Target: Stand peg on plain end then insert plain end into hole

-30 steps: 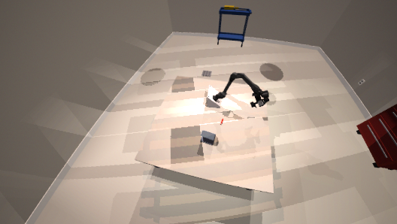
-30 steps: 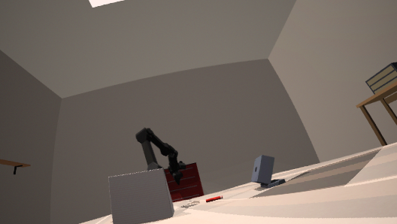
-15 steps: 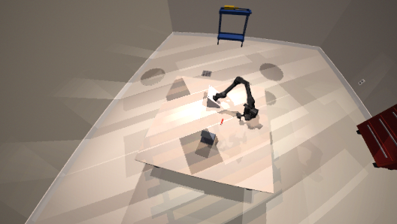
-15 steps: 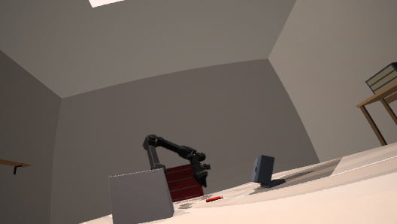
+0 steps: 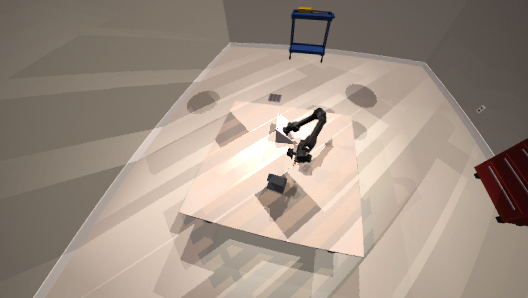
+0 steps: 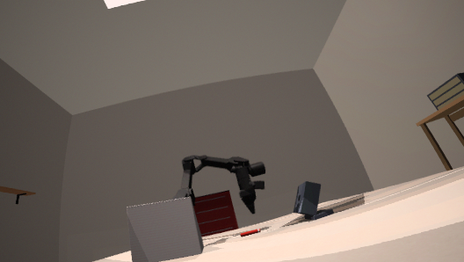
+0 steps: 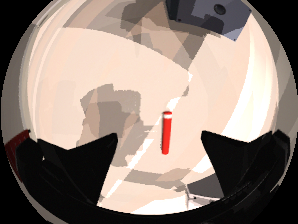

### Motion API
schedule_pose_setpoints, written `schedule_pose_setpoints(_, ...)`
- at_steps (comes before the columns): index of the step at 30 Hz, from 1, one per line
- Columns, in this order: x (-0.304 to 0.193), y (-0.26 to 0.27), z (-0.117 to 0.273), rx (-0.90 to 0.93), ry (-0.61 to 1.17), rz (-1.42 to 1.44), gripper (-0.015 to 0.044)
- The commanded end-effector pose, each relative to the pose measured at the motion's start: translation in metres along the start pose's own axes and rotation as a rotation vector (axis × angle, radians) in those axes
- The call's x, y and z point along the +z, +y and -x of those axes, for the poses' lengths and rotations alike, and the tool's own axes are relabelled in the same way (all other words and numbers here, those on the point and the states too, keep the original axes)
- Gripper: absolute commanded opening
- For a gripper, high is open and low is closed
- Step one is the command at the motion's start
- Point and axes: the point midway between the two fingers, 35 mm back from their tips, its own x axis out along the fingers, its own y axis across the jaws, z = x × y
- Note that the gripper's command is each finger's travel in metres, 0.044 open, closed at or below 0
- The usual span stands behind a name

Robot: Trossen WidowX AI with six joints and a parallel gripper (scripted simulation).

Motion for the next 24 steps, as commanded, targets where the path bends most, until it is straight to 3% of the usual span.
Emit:
schedule_pose_setpoints(1, -0.003, -0.021, 0.0, 0.022, 0.03, -0.031, 0.044)
schedule_pose_setpoints(24, -0.001, -0.021, -0.032, 0.02, 0.029, -0.03, 0.044)
